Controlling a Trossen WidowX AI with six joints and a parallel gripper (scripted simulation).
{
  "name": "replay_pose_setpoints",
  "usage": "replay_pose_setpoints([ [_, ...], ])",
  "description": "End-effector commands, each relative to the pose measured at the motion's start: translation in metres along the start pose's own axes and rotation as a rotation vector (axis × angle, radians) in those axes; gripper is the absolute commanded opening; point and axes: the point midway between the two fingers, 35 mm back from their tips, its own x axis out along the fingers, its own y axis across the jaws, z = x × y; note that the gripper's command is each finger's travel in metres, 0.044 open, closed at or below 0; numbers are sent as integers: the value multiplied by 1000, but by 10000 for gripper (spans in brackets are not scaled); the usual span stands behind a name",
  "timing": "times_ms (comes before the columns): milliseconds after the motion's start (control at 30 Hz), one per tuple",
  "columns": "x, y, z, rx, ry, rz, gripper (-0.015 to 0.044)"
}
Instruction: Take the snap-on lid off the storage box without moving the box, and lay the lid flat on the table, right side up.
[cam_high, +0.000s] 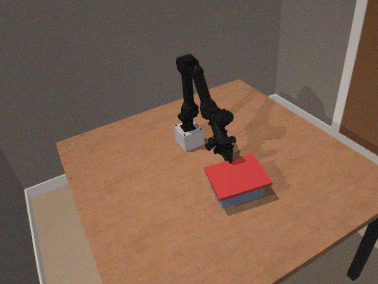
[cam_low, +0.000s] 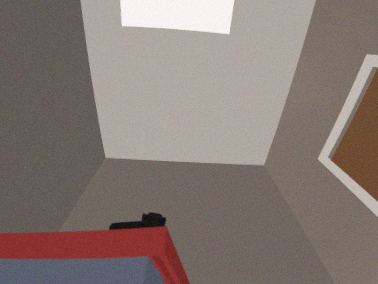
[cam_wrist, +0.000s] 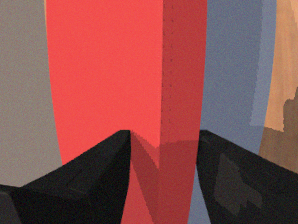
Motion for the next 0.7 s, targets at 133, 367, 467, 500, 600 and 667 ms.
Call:
replay_pose_setpoints([
  [133,-6,7,0,-7,6,-3,0],
  [367,-10,16,0,-7,6,-3,0],
  [467,-12,19,0,-7,6,-3,0],
  [500,-13,20,0,-7,6,-3,0],
  [600,-14,24,0,-7,6,-2,0],
  [667,-16,27,0,-7,6,-2,0],
])
